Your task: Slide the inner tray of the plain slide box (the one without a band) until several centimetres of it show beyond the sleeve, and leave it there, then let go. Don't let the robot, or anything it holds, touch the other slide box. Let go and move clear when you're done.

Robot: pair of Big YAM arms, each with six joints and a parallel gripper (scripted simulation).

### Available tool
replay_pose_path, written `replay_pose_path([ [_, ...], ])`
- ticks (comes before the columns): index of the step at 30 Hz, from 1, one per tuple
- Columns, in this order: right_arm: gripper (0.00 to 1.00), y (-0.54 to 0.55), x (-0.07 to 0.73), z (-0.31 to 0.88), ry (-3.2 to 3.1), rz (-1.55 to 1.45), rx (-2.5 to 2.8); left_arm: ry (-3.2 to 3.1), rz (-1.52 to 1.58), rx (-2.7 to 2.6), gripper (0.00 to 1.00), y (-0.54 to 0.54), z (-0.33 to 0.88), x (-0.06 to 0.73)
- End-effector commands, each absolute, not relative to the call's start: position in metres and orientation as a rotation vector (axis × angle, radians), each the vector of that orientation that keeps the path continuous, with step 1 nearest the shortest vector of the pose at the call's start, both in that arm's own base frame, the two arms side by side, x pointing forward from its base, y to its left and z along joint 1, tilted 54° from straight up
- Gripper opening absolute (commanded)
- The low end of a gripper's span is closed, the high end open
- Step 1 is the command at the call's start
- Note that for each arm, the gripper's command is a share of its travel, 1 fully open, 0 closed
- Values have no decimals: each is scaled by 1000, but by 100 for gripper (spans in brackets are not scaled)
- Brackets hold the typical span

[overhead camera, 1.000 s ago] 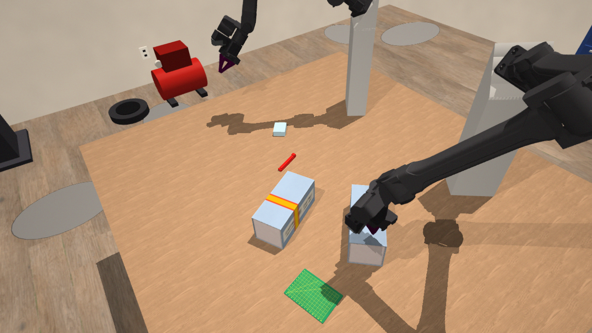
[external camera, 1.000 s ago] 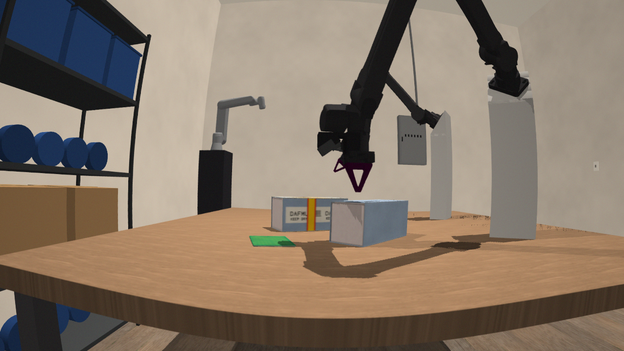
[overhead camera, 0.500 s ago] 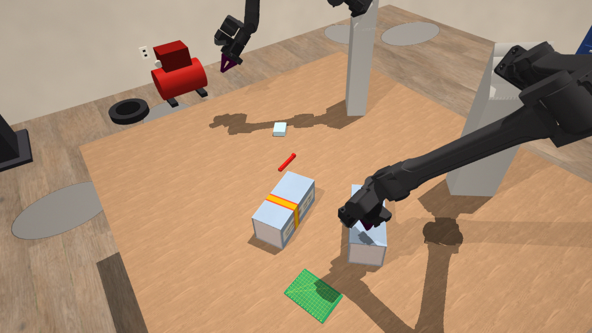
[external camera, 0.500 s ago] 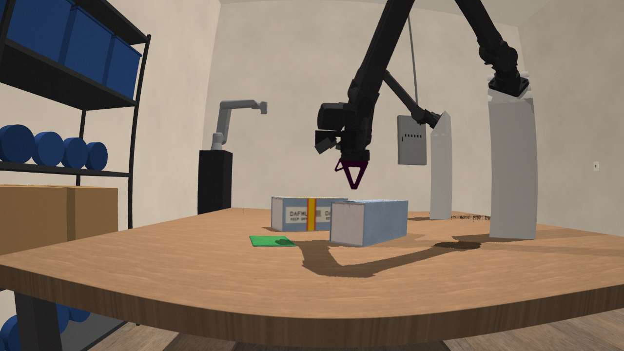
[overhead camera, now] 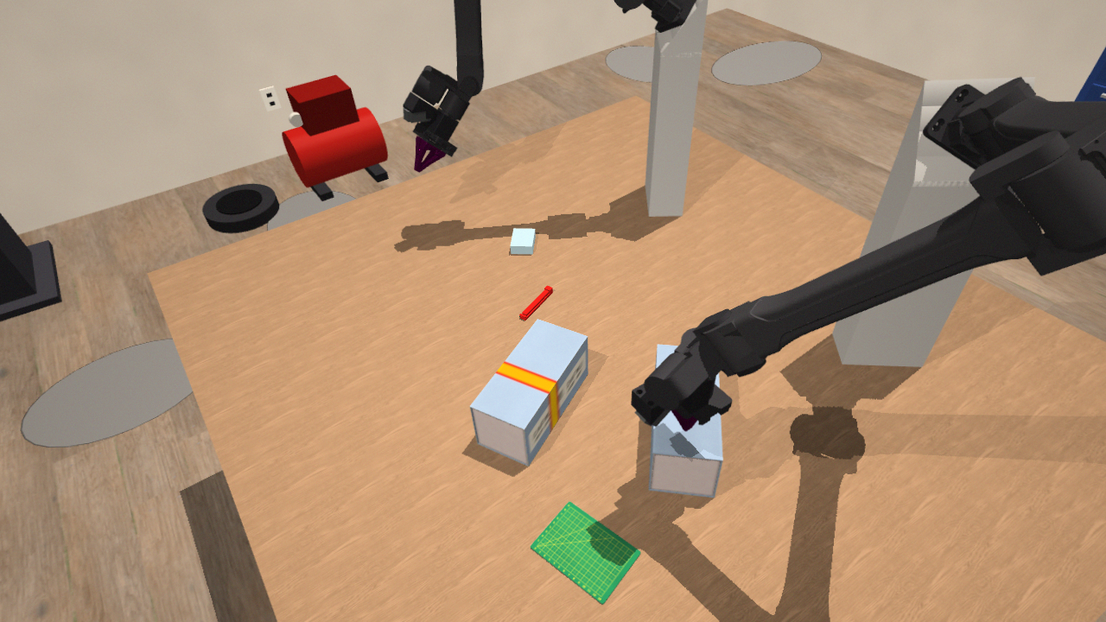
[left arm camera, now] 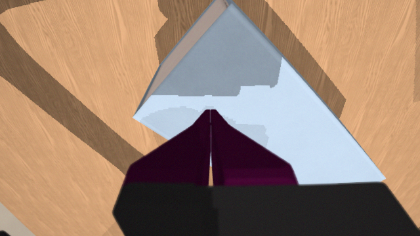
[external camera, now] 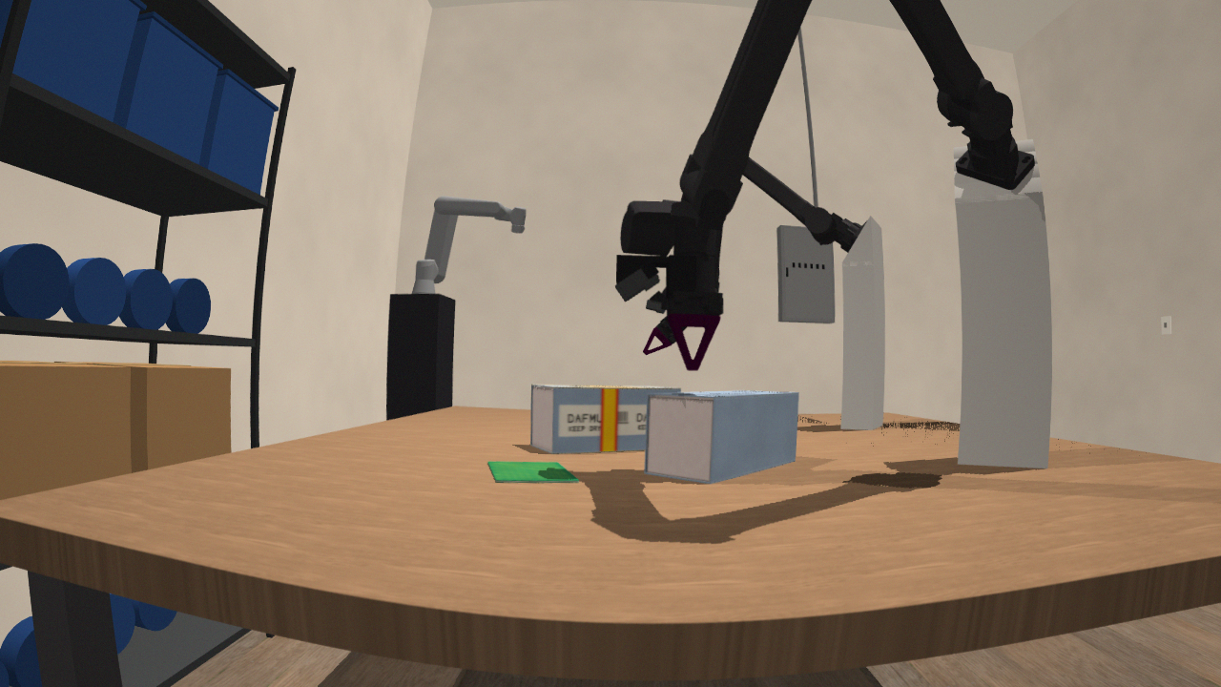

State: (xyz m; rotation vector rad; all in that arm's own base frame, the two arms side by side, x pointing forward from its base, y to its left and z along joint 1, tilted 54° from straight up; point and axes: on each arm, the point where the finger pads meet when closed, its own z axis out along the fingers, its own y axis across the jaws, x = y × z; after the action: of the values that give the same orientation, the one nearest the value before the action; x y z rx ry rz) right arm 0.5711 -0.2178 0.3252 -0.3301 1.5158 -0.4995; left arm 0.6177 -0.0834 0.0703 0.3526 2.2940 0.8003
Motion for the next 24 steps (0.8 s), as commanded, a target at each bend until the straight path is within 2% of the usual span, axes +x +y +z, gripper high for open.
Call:
replay_pose_path([
  [1,0,-195,609,313,1487,-507,-407,2290,788,339,0,-87,72,619],
  [24,0,-67,722,168,1495,-450,-623,2290,788,339,0,-87,72,619],
])
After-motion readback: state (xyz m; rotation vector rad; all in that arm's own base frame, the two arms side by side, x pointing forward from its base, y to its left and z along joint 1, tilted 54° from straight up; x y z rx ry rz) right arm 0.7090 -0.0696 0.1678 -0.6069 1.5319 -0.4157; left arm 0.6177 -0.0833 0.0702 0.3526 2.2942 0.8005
